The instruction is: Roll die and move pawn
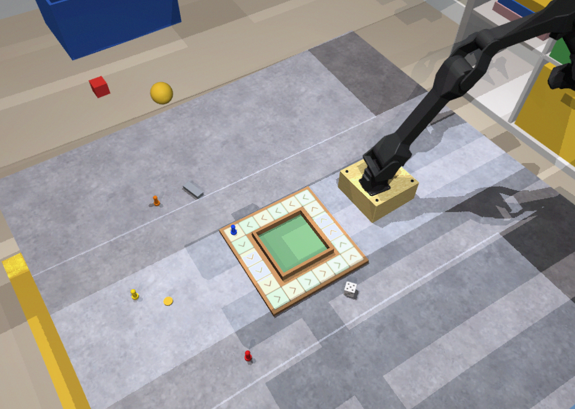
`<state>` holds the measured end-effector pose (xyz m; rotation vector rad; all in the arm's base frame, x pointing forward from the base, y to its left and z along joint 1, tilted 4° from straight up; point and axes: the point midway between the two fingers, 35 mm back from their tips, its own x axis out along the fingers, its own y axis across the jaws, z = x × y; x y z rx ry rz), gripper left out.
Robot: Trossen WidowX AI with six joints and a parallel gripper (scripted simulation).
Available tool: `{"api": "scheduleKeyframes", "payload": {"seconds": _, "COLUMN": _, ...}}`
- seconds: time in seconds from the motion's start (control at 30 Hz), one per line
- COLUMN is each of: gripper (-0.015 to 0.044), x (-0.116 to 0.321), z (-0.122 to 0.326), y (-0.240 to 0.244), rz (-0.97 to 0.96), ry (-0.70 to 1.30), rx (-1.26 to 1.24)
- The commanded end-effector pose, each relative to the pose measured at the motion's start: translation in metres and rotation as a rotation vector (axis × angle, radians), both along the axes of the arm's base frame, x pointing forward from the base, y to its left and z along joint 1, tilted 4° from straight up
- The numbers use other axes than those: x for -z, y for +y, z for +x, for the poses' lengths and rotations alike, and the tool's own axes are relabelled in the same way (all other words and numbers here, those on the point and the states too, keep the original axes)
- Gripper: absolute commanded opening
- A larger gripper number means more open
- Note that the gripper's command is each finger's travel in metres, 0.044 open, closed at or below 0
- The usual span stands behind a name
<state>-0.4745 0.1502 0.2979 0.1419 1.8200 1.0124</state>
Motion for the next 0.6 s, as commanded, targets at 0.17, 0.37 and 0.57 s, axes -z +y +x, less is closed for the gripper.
{"api": "scheduleKeyframes", "payload": {"seconds": 0.17, "gripper": 0.0275, "x": 0.025, "z": 0.032, "y": 0.071, "rz": 0.04, "ry": -0.138, "rx": 0.019}}
{"api": "scheduleKeyframes", "payload": {"seconds": 0.37, "gripper": 0.0275, "x": 0.058, "z": 0.094, "y": 0.154, "rz": 0.049, "ry": -0.317, "rx": 0.033}}
{"api": "scheduleKeyframes", "payload": {"seconds": 0.57, "gripper": 0.0275, "x": 0.095, "z": 0.177, "y": 0.221, "rz": 0.006, "ry": -0.483, "rx": 0.032}}
